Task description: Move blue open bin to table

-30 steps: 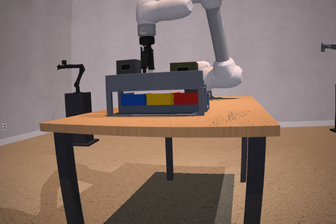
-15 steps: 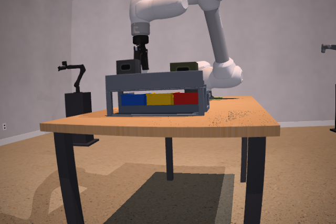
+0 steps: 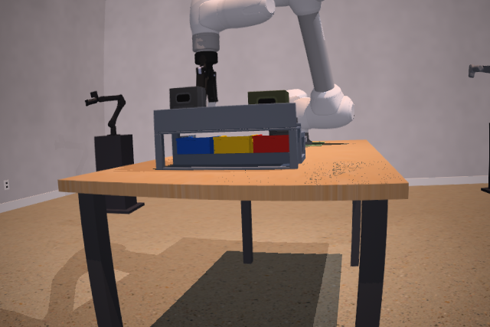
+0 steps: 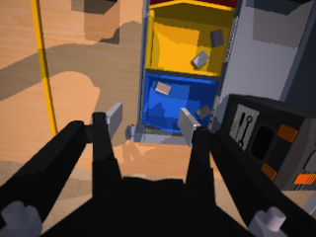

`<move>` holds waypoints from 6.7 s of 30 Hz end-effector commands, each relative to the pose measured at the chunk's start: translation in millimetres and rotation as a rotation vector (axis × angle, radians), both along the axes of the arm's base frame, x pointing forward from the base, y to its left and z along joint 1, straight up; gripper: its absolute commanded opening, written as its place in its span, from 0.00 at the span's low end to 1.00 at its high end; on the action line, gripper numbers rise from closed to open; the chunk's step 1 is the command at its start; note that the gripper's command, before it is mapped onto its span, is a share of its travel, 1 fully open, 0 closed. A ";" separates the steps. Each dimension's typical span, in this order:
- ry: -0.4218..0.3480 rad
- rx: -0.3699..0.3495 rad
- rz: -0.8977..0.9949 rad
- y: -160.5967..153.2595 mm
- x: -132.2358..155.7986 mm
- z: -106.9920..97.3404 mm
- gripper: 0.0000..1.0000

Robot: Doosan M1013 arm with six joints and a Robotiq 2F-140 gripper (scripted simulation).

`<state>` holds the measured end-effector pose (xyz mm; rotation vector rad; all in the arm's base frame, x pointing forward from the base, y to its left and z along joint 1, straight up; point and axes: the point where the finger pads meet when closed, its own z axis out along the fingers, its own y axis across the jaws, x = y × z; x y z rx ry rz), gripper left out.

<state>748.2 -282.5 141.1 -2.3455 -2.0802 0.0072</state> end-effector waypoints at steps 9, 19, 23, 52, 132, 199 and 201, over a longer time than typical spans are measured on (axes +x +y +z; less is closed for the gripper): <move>0.000 0.000 0.000 0.6 -1.3 -0.2 0.57; 0.000 0.000 0.000 2.7 -5.8 0.0 0.57; 0.000 0.000 0.000 2.7 -5.8 0.0 0.57; 0.000 0.000 0.000 3.7 -8.1 0.1 0.57; 0.000 0.000 0.000 5.0 -11.1 -68.8 0.57; 0.000 0.000 0.000 4.9 -11.1 -87.2 0.57; 0.000 0.000 0.000 4.9 -11.1 -89.5 0.57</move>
